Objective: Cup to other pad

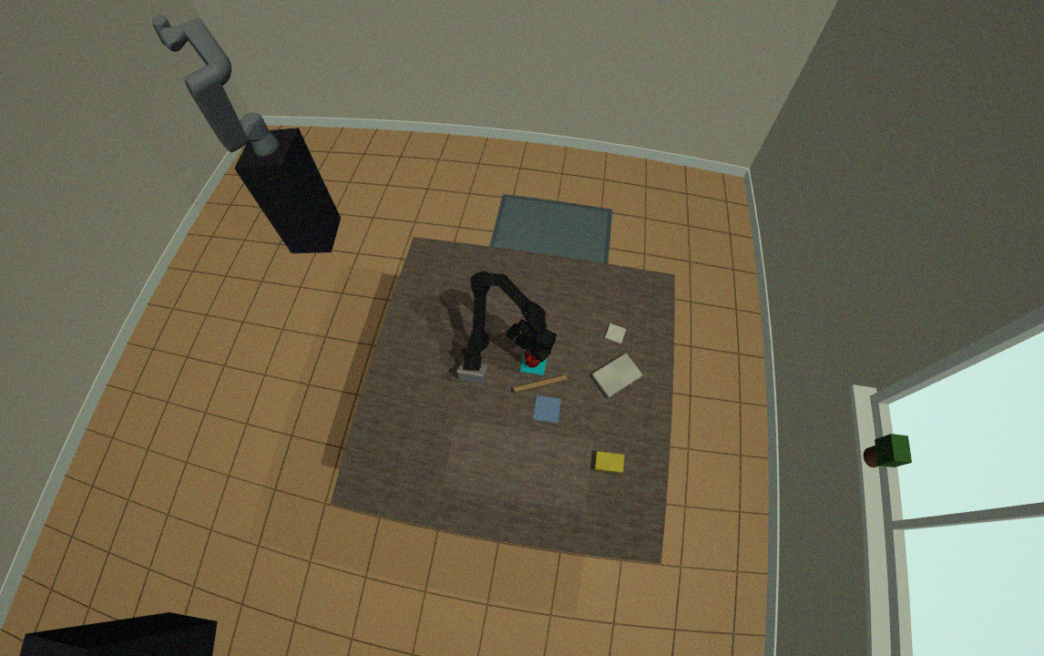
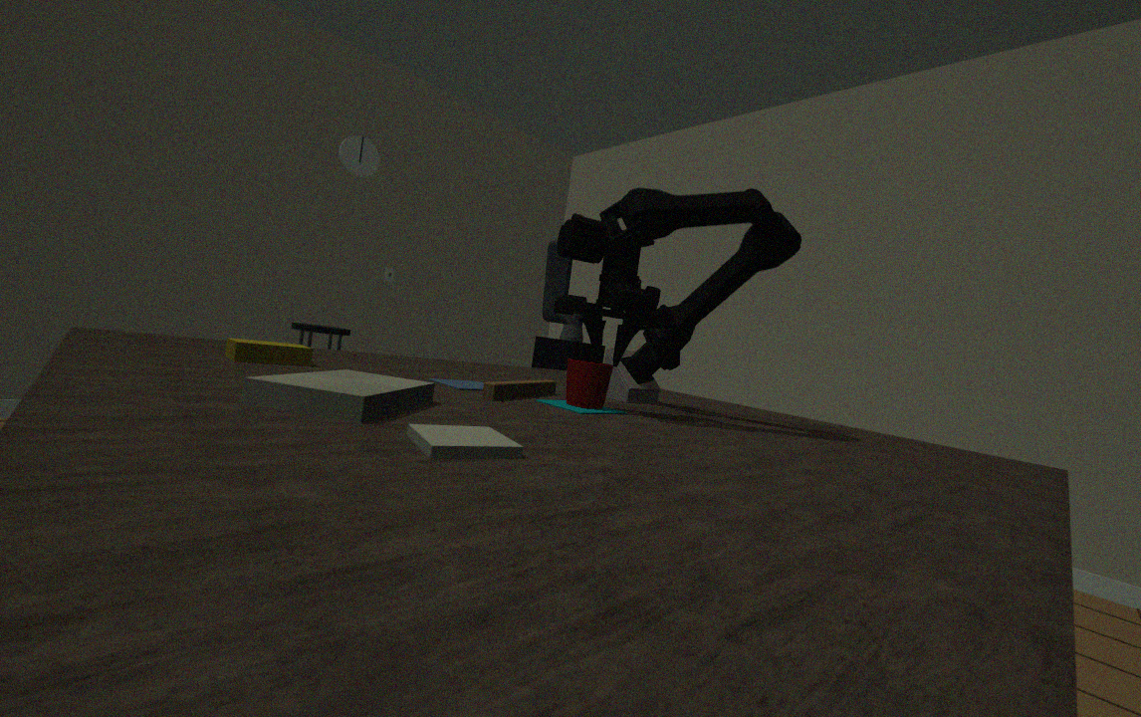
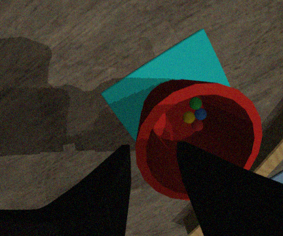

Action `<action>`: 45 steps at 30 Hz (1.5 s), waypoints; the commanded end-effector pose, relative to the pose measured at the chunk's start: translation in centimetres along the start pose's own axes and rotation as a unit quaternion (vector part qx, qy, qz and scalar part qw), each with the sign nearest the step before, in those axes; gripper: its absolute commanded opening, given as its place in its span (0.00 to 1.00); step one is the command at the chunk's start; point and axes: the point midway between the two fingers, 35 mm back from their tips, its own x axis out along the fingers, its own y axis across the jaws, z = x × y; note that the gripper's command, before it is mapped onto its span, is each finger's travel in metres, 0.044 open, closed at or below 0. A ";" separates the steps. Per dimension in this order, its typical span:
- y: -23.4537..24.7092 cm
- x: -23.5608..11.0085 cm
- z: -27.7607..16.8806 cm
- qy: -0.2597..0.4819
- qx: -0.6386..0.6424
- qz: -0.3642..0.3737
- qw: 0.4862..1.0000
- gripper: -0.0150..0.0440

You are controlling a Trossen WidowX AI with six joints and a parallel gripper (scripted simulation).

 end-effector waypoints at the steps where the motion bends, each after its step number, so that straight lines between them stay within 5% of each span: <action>1: -0.1 -0.6 0.0 0.002 -0.002 -0.003 1.000 0.47; 14: 0.1 -2.2 0.0 0.000 -0.001 -0.002 1.000 0.47; 26: 0.1 -2.4 0.0 -0.002 0.002 -0.004 1.000 1.00; 45: 0.2 -7.7 0.1 -0.005 0.015 -0.035 0.999 1.00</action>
